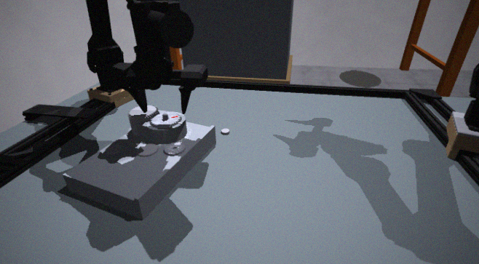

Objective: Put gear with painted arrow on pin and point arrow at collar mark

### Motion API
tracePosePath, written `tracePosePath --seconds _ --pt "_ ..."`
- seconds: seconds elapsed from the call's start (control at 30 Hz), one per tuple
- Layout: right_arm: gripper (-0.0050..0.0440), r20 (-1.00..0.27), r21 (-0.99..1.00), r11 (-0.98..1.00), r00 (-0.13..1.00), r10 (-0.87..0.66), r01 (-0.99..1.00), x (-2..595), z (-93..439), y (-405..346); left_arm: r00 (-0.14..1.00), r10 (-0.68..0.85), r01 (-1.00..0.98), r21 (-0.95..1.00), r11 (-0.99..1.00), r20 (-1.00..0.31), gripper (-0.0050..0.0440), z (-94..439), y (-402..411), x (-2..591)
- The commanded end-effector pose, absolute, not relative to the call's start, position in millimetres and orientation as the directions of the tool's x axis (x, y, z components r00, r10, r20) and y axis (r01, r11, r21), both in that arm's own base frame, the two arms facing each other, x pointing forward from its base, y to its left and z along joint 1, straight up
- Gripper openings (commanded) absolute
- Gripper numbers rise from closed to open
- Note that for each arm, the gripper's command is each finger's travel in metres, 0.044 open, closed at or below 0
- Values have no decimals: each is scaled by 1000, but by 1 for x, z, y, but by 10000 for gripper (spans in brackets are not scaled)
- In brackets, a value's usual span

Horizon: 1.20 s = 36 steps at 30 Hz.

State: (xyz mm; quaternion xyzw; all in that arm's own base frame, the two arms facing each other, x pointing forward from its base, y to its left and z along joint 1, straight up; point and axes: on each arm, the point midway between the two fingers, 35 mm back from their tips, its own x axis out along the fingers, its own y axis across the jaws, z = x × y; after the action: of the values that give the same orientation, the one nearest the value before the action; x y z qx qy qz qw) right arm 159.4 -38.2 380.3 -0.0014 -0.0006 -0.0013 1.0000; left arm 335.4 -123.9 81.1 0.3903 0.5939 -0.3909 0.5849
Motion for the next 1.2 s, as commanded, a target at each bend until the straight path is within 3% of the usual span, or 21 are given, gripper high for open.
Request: tracePosePath --seconds 0.0,0.43,1.17 --pt "400 1 1 1000 1000 0 0 159 380 -38 0 0 884 0 468 -1000 400 103 -126 340" --pt "400 1 1 1000 1000 0 0 159 380 -38 0 0 742 0 671 -1000 400 153 -126 337" --pt "400 1 1 1000 1000 0 0 159 380 -38 0 0 739 0 673 -1000 400 153 -105 281"
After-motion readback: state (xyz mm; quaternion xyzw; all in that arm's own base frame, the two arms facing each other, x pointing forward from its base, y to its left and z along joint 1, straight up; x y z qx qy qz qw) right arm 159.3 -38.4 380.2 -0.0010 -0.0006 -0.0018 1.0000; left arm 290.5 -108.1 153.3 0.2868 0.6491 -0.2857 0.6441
